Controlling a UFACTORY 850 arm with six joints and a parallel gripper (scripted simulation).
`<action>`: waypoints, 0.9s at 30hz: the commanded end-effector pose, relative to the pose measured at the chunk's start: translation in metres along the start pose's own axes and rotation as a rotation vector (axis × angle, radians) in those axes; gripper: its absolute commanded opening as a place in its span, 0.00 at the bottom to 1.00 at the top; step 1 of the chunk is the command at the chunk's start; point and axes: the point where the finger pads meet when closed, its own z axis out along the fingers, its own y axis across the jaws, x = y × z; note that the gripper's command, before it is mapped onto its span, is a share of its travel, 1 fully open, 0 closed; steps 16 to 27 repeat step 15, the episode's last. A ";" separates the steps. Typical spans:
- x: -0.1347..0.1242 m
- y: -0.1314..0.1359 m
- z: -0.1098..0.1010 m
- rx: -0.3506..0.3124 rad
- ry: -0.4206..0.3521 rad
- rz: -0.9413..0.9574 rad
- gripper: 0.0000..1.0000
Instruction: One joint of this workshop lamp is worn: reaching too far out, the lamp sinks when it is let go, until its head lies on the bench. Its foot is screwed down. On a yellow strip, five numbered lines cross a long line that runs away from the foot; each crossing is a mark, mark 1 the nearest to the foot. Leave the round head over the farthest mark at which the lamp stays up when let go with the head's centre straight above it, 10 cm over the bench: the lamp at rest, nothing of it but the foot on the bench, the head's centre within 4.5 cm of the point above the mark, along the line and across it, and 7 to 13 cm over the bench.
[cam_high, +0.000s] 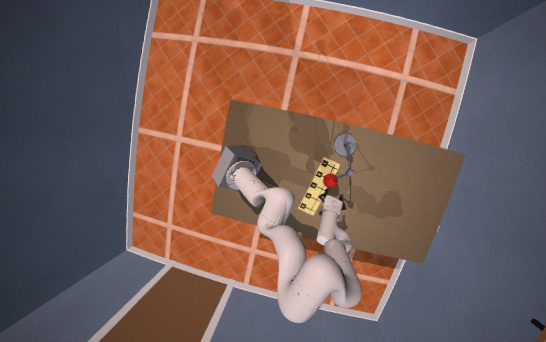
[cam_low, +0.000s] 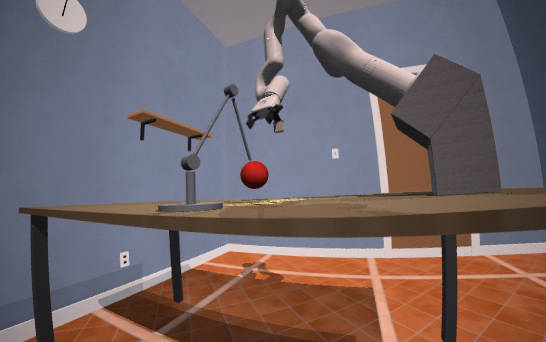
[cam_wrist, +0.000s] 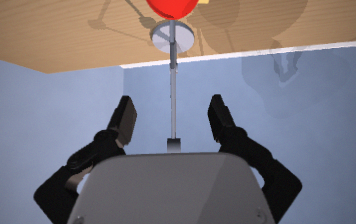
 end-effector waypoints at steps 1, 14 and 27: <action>0.000 -0.001 0.000 0.001 0.000 -0.001 1.00; 0.000 -0.001 0.000 0.001 0.000 -0.001 1.00; 0.000 -0.001 0.000 0.001 0.000 -0.001 1.00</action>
